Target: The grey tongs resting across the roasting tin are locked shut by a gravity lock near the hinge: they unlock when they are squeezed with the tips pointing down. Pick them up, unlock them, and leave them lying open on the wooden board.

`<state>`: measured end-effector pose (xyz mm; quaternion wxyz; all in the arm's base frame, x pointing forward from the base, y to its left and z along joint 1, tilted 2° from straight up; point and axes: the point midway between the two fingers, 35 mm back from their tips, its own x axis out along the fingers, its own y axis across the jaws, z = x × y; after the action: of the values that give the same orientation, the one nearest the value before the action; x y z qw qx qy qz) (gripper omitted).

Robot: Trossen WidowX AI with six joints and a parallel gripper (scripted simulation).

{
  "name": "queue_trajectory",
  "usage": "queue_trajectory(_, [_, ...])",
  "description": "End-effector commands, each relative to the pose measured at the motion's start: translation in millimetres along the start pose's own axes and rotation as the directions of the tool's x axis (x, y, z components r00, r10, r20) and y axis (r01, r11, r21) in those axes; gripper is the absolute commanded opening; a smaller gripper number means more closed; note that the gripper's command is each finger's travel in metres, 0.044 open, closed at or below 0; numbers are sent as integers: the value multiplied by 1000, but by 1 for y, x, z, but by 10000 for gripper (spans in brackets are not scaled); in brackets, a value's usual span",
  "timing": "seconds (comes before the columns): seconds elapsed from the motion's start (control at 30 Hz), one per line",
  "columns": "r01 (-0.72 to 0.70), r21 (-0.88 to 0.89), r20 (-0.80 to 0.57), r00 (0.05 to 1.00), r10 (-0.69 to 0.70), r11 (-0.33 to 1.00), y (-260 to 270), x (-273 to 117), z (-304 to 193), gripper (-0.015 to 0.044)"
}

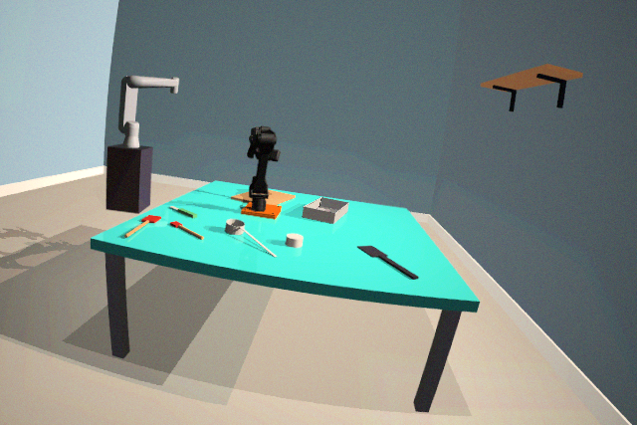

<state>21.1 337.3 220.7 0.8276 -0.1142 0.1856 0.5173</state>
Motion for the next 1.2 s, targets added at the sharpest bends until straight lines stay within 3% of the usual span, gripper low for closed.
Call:
queue_trajectory(0.0, [-7,-14,-48,999,6,1000,3,5,2,-150])
queue_trajectory(0.6, [-24,-71,-324,946,0,997,9,30,-5,-150])
queue_trajectory(1.17, [-42,-73,-575,818,-7,996,7,44,-16,-150])
